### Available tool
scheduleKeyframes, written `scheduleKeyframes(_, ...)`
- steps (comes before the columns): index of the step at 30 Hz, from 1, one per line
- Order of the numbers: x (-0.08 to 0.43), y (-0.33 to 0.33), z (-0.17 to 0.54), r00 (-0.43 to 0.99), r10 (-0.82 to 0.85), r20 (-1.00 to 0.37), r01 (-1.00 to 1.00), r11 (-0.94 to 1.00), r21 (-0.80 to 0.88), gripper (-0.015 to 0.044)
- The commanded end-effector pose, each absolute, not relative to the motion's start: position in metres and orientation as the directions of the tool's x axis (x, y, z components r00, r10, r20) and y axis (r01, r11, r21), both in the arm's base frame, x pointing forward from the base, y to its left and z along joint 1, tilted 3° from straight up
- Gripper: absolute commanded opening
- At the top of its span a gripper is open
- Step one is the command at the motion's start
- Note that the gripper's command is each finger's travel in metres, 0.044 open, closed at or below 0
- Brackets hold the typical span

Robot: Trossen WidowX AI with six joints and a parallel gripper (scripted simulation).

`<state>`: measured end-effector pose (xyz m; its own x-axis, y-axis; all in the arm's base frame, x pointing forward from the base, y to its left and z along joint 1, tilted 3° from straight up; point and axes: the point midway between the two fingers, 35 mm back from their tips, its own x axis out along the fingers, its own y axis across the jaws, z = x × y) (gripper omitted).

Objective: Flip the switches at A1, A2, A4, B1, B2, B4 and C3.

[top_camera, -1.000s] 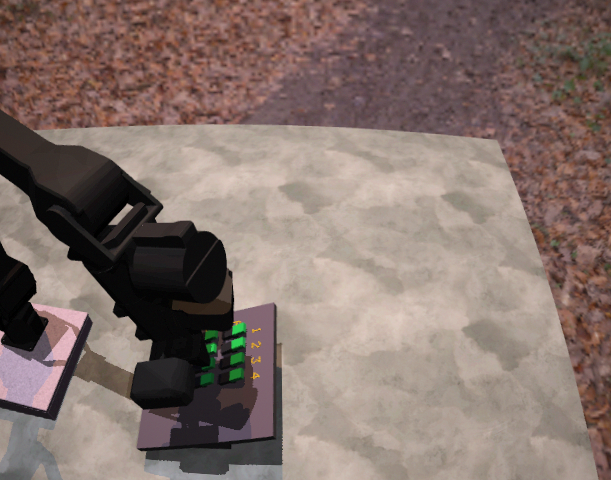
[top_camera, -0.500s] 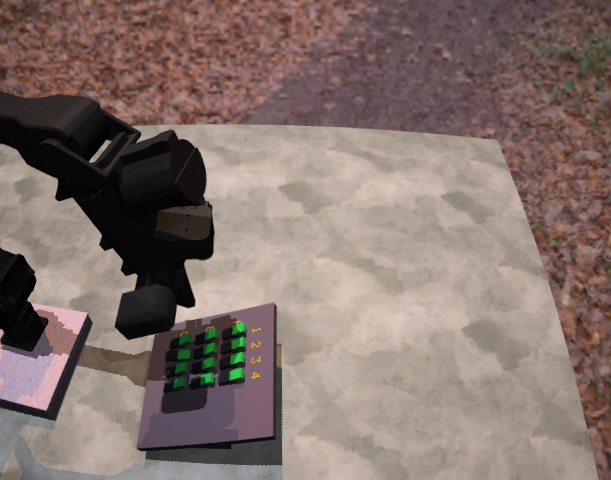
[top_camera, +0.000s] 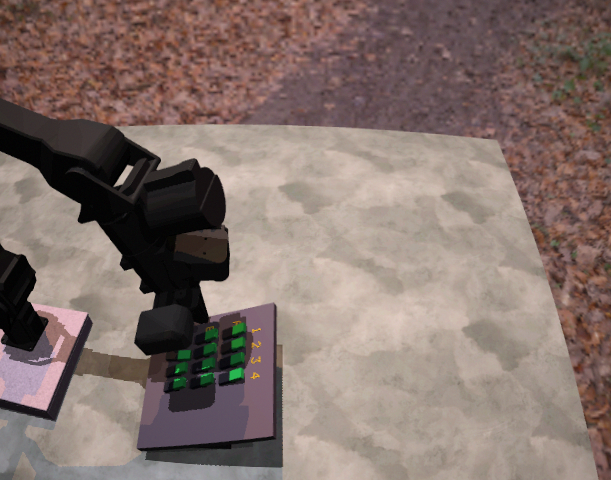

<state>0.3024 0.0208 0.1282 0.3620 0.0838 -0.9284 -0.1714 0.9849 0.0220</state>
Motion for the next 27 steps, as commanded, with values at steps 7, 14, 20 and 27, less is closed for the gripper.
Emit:
scheduleKeyframes(7,0.303,0.021,0.115,0.346,0.08,-0.935,-0.164,0.986,0.023,0.0)
scheduleKeyframes(14,0.307,0.022,0.105,0.346,0.08,-0.935,-0.164,0.986,0.023,0.0)
scheduleKeyframes(20,0.307,0.022,0.104,0.346,0.08,-0.935,-0.164,0.986,0.023,0.0)
scheduleKeyframes(27,0.307,0.022,0.104,0.346,0.08,-0.935,-0.164,0.986,0.023,0.0)
